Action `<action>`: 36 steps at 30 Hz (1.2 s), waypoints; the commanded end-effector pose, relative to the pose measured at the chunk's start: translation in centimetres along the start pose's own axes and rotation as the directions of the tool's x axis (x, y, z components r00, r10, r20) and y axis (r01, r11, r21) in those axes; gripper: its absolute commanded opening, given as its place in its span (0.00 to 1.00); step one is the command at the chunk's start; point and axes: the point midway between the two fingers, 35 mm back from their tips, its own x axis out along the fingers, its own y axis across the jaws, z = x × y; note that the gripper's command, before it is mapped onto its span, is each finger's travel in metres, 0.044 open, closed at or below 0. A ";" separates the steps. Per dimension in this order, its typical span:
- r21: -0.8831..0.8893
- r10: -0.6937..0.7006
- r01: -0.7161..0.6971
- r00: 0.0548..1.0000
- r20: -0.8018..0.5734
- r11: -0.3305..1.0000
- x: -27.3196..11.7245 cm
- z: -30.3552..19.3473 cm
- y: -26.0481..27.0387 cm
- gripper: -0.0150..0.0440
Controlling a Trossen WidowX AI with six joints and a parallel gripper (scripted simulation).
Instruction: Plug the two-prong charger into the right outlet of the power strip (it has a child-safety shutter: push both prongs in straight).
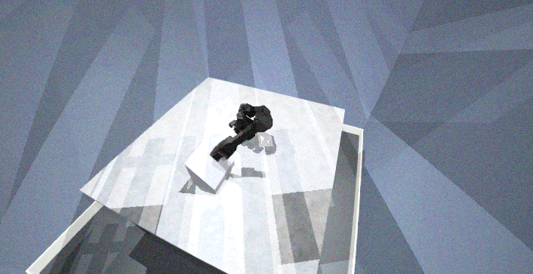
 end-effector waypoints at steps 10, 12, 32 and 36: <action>0.005 0.005 -0.005 1.000 -0.002 1.000 1.0 -1.3 2.3 0.25; 0.006 0.004 -0.004 1.000 -0.002 1.000 1.2 -1.5 2.6 0.25; 0.009 0.004 -0.004 1.000 -0.001 1.000 1.5 -0.3 3.6 0.25; 0.009 0.003 -0.003 1.000 -0.001 1.000 1.6 0.2 3.7 0.25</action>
